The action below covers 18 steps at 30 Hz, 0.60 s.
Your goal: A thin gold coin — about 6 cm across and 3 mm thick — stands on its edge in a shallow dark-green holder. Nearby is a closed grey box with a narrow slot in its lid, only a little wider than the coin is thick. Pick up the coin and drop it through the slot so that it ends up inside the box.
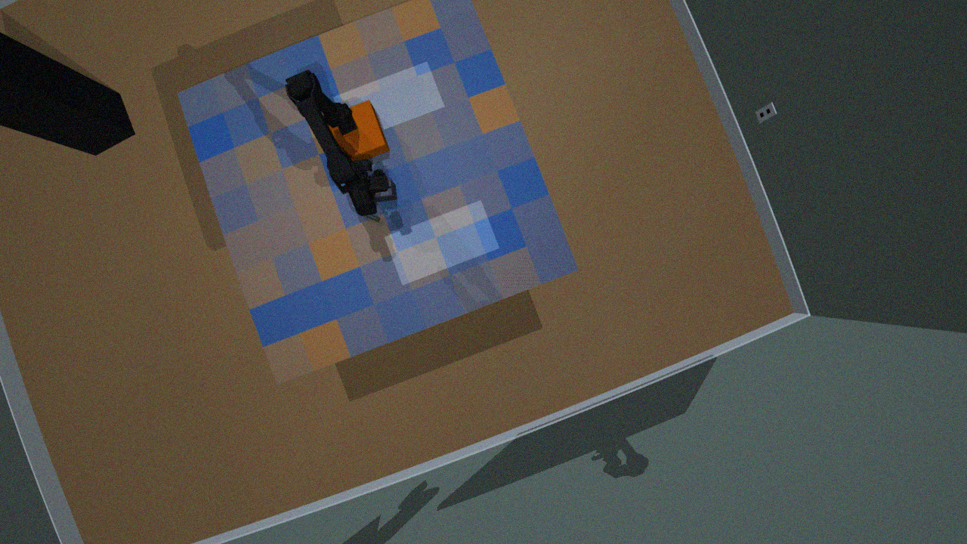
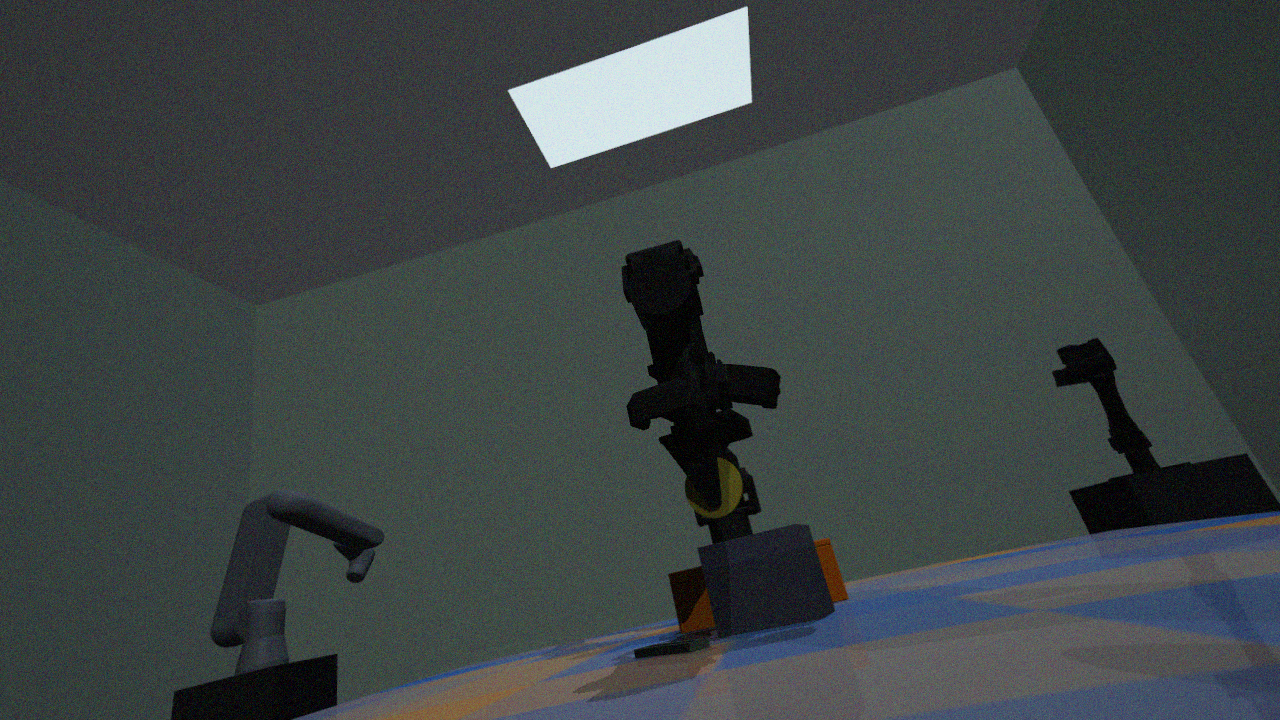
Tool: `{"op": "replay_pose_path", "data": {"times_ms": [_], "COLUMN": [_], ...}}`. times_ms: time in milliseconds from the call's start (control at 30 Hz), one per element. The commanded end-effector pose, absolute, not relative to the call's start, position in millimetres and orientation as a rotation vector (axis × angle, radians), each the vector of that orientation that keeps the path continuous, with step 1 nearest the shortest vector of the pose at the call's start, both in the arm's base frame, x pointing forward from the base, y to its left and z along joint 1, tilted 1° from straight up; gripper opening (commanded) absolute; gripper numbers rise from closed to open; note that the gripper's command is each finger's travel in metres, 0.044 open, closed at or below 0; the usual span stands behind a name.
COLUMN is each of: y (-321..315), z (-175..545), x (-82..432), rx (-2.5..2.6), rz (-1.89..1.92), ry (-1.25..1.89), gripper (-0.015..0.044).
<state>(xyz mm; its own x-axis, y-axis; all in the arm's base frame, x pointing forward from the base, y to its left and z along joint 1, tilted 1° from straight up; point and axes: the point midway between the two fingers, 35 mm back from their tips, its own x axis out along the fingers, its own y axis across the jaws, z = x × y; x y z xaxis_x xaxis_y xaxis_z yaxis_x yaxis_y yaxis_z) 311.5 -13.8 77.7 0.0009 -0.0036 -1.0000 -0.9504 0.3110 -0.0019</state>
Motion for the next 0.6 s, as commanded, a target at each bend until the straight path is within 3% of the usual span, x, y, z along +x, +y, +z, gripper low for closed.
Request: {"op": "replay_pose_path", "data": {"times_ms": [0,567], "y": [-6.5,9.4], "z": [77.9,76.4], "x": [307.1,294.2], "rx": [-0.972,-0.974], "rz": [0.970,0.973], "ry": [1.340,1.344], "gripper": [0.0000,0.0000]}}
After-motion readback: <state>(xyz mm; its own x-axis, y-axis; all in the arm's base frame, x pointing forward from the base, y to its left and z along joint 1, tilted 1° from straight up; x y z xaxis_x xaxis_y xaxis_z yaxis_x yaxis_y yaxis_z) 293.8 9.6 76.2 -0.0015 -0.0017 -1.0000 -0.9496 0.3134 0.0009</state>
